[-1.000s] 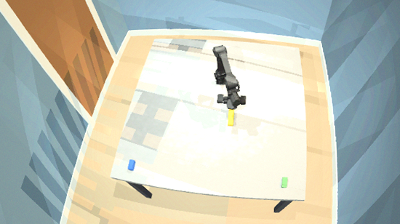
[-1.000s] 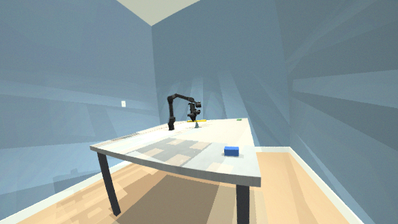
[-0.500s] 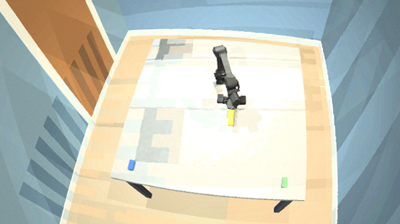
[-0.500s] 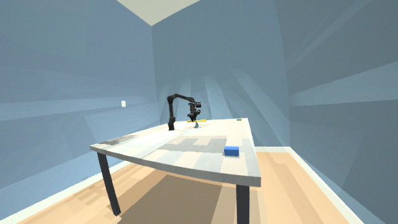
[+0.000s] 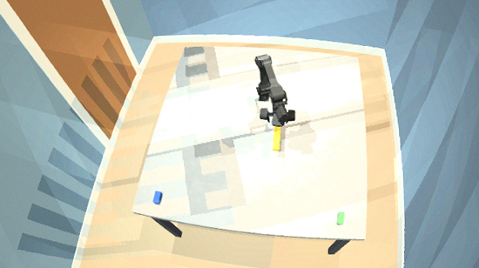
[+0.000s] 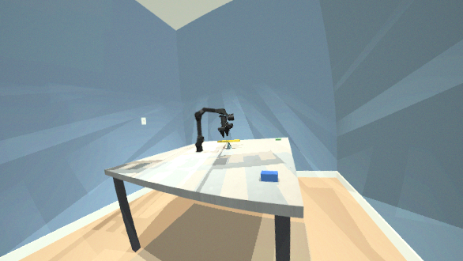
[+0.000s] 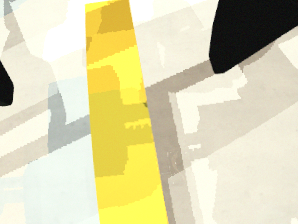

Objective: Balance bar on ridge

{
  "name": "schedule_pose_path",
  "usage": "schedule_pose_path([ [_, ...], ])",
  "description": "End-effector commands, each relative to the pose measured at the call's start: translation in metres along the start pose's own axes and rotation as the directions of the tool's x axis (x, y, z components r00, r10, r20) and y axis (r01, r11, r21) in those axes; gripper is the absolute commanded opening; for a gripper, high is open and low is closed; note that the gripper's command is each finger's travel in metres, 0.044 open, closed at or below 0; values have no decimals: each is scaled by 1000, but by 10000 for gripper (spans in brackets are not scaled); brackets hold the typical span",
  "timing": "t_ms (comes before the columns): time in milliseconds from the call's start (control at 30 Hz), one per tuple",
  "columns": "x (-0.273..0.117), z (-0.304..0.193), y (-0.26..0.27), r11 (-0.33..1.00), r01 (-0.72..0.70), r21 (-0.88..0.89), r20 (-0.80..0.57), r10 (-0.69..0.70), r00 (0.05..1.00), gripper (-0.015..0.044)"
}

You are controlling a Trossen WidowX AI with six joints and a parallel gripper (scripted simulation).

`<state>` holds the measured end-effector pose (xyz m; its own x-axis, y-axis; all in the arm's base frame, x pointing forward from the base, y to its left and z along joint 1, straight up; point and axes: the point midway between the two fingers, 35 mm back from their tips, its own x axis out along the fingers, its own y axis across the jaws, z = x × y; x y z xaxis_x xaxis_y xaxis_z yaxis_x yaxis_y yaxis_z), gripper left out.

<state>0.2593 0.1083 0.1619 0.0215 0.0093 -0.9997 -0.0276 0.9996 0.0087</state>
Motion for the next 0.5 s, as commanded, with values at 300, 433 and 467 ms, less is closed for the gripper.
schedule_pose_path([
  [300, -52, -4, -1, 1000, -3, 0, 5, 3, 1000, 440],
  [433, -52, -4, -1, 1000, -3, 0, 5, 3, 1000, 440],
  [467, -52, -4, -1, 1000, -3, 0, 5, 3, 1000, 440],
])
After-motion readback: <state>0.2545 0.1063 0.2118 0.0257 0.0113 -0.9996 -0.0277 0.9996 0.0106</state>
